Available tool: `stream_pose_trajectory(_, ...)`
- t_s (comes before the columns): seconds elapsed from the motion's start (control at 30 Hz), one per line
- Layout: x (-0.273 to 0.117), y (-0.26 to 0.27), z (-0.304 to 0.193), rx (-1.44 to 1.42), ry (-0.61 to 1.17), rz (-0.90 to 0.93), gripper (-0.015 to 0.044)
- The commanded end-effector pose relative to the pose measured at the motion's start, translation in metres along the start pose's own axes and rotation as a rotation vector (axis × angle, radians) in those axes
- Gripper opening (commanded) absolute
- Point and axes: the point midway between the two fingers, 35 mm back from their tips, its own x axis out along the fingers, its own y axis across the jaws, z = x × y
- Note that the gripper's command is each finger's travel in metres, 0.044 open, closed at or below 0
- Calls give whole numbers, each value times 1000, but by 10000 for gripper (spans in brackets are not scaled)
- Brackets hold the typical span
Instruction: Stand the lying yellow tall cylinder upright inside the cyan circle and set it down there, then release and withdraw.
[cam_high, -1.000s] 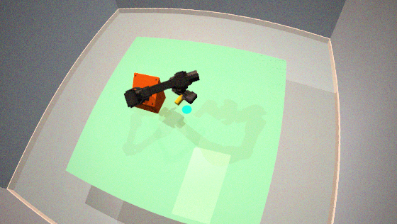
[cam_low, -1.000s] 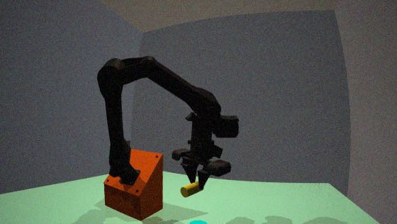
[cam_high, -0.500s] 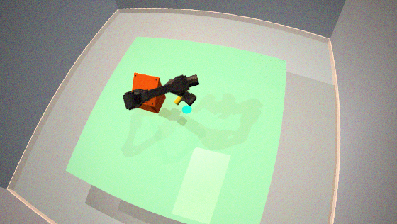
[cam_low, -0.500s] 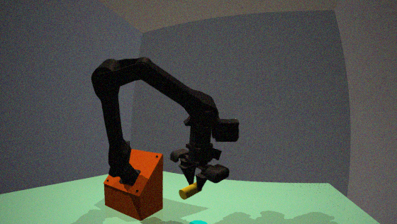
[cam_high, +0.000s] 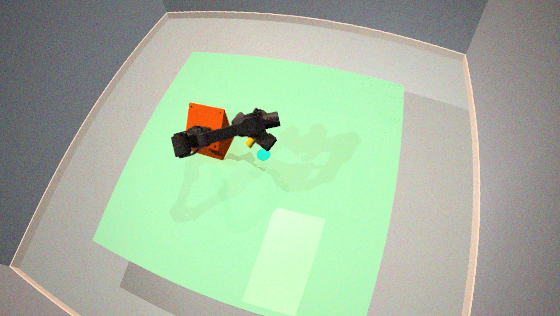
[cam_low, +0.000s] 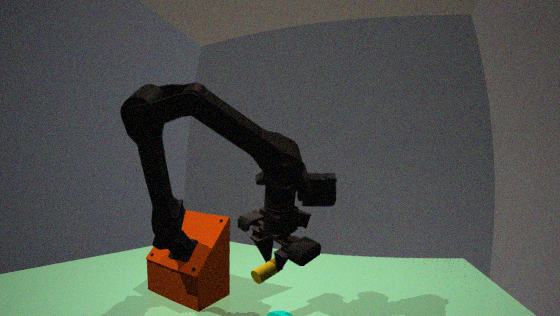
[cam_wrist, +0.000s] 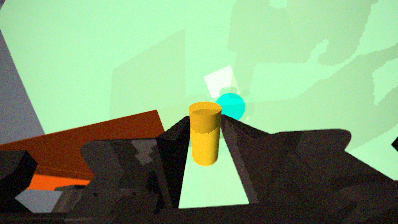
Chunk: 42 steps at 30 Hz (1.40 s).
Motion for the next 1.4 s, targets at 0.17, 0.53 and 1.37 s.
stream_pose_trajectory(0.17,3,2,-1,-10,-63,41,105)
stream_pose_trajectory(0.53,6,4,-1,-18,-134,79,105)
stream_pose_trajectory(1.37,10,6,-2,-39,-308,138,105)
